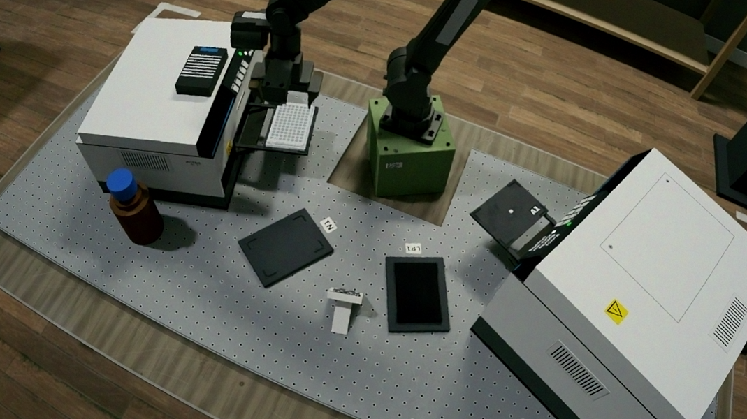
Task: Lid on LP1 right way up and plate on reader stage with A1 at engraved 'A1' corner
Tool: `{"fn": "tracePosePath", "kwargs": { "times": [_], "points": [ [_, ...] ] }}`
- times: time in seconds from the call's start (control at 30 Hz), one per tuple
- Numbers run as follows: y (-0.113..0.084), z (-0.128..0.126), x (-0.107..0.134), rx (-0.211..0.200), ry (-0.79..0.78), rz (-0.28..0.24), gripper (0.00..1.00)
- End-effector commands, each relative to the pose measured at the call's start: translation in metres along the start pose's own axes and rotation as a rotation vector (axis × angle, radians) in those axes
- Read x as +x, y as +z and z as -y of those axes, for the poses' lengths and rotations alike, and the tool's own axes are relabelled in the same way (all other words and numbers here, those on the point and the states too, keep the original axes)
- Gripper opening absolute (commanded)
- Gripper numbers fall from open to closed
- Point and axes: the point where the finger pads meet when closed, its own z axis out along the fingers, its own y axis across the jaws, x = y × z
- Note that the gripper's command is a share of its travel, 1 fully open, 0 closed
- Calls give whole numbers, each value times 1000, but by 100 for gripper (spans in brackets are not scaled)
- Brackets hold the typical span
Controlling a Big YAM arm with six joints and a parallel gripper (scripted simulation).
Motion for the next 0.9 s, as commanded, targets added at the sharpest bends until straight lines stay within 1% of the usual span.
{"fn": "tracePosePath", "kwargs": {
  "times": [0.0, 0.13, 0.27, 0.37, 0.47, 0.6, 0.7, 0.87],
  "points": [
    [0, 4, 2, 8, -2, -2, 100],
    [7, 1, 1, 2, -14, -2, 100],
    [4, 10, 2, 16, -9, -2, 100],
    [7, 11, 4, 19, -6, -2, 100],
    [13, 4, 5, 3, -2, -2, 100],
    [14, 0, 4, -3, -8, -2, 100],
    [16, 3, 5, 3, -7, -2, 100],
    [13, 13, 7, 21, -1, -1, 100]
  ]
}}
